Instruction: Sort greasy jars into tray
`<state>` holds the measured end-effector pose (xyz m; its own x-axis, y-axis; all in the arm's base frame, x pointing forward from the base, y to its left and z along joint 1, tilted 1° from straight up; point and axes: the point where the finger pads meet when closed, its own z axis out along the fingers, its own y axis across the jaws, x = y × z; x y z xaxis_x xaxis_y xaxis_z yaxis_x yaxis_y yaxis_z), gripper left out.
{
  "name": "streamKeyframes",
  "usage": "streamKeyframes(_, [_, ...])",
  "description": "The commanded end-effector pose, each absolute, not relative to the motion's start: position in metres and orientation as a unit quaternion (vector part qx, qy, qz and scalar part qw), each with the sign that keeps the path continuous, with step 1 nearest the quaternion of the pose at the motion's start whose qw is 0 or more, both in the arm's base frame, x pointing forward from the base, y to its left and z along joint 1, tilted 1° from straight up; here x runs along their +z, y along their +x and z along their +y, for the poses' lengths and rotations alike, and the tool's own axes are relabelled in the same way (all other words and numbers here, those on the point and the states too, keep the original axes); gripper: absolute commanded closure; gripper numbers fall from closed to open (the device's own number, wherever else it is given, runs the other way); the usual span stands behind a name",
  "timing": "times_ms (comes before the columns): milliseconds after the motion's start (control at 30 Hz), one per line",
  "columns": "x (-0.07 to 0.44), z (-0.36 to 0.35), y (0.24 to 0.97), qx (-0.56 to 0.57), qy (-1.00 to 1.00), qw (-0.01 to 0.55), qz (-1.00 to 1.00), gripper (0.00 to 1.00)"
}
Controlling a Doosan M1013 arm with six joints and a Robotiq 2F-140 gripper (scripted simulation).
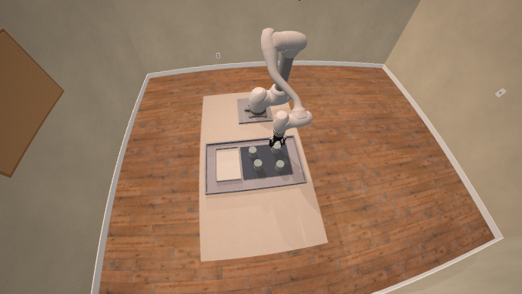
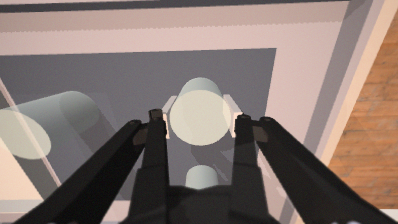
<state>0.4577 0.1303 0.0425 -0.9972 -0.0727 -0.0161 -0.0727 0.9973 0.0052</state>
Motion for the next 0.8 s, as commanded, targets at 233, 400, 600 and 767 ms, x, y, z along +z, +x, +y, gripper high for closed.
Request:
streamKeyframes(233, [0.043,0.131,0.452,0.002,-0.035,0.004,0.999,1.00])
streamKeyframes(400, [0.057,0.131,0.452,0.002,-0.035,0.004,0.999,1.00])
streamKeyframes(600, [0.067,0.131,0.452,0.002,-0.035,0.004,0.999,1.00])
streamKeyframes(767, [0.080,0.131,0.452,0.002,-0.035,0.004,0.999,1.00])
